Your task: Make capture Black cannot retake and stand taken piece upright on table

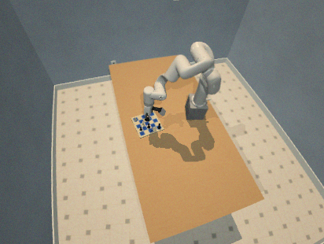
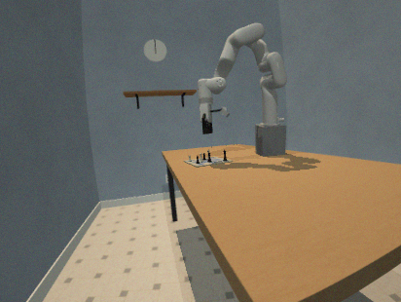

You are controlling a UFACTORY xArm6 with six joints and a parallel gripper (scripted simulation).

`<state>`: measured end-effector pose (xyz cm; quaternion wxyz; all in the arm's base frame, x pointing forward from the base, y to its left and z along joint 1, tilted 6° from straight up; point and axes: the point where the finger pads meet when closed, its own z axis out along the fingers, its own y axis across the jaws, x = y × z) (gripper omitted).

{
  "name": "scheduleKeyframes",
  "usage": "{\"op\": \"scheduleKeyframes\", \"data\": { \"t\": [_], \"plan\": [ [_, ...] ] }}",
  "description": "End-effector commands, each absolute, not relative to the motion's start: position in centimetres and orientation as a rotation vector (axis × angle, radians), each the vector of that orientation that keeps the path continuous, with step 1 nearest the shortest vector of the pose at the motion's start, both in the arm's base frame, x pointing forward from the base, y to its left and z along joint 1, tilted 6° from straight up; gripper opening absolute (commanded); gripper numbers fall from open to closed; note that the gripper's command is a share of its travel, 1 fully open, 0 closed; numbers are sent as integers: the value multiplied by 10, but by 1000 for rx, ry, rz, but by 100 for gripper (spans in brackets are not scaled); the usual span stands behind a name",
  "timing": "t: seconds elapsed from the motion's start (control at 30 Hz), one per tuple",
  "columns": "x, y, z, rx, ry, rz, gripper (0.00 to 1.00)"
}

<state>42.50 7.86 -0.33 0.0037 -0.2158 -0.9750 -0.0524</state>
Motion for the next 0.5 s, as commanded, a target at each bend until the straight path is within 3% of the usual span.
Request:
{"op": "scheduleKeyframes", "data": {
  "t": [0.0, 0.43, 0.47],
  "plan": [
    [426, 79, -2, -677, -3059, -168, 100],
    [425, 81, -37, -679, -3060, -160, 100],
    [425, 81, -37, -679, -3060, -160, 42]
  ]
}}
